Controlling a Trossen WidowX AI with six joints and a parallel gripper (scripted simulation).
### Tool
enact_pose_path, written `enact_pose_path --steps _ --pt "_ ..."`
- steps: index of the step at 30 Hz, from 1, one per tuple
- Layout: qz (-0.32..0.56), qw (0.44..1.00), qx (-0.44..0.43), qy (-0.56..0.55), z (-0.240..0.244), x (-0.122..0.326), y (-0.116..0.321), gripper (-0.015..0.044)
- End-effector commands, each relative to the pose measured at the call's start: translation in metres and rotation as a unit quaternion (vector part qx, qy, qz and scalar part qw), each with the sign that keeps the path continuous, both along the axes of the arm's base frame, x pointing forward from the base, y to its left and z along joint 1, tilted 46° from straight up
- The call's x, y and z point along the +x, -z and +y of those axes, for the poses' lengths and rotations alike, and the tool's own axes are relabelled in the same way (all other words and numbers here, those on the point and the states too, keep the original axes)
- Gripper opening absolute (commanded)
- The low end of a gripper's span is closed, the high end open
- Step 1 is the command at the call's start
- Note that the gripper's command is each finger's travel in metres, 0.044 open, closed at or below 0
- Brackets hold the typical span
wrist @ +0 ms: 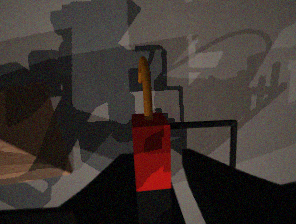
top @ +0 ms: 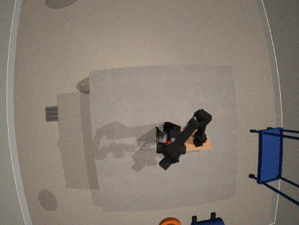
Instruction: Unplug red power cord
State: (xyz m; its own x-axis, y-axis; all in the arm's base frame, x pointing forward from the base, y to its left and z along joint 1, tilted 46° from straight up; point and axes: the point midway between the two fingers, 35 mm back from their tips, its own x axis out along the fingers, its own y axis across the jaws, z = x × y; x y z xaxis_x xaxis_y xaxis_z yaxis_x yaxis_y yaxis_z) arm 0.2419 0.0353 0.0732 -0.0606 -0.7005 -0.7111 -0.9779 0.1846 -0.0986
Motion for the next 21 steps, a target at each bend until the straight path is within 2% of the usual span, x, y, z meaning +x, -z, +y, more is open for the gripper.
enact_pose_path --steps 1,9,13,21 --pt "0.001 1.0 -0.002 -0.002 -0.0038 -0.0007 0.0023 0.016" --pt "0.001 1.0 -0.003 -0.002 -0.009 -0.0012 0.0074 0.016" --pt "0.0 1.0 0.0 0.0 -0.0068 -0.0006 0.006 0.0055" --pt "0.0 1.0 0.0 0.0 -0.0068 -0.0006 0.006 0.0002"
